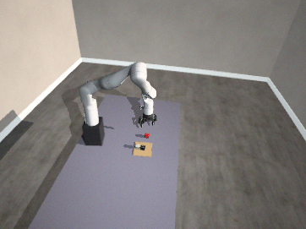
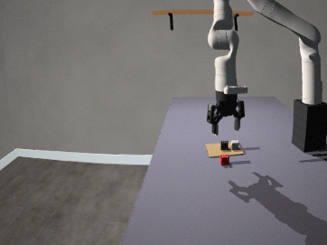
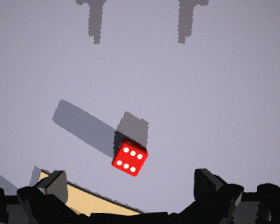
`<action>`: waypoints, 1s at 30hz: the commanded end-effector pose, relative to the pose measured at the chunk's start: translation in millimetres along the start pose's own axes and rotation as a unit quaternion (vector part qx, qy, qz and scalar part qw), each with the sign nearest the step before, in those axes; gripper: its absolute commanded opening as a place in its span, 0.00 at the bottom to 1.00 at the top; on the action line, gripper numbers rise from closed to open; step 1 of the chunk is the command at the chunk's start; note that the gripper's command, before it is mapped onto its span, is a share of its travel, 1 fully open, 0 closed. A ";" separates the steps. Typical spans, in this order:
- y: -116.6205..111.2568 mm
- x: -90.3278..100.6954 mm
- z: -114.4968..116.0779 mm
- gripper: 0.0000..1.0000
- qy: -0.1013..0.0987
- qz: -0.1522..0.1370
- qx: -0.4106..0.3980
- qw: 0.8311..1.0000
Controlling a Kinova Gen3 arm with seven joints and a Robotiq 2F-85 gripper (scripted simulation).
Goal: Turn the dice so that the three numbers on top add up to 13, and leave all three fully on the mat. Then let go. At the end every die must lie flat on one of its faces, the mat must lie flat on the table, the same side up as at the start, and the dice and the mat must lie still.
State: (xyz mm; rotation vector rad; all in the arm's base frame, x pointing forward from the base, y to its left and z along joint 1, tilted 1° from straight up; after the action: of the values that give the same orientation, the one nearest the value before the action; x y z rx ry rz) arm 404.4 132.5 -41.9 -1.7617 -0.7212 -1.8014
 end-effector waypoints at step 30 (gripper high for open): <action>3.5 -14.4 -3.9 1.00 0.002 0.003 0.441 0.897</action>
State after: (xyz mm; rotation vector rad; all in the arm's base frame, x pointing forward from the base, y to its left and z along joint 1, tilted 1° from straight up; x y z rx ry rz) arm 404.5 127.8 -55.4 -1.1381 -1.2637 -1.1667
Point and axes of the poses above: the point where the finger pads meet when closed, its own x axis back along the fingers, its own z axis across the jaws, y = z × x, the point moved 2 cm from there along x, back along the fingers, and after that the axes turned 13 degrees about x, right-handed, at the moved point
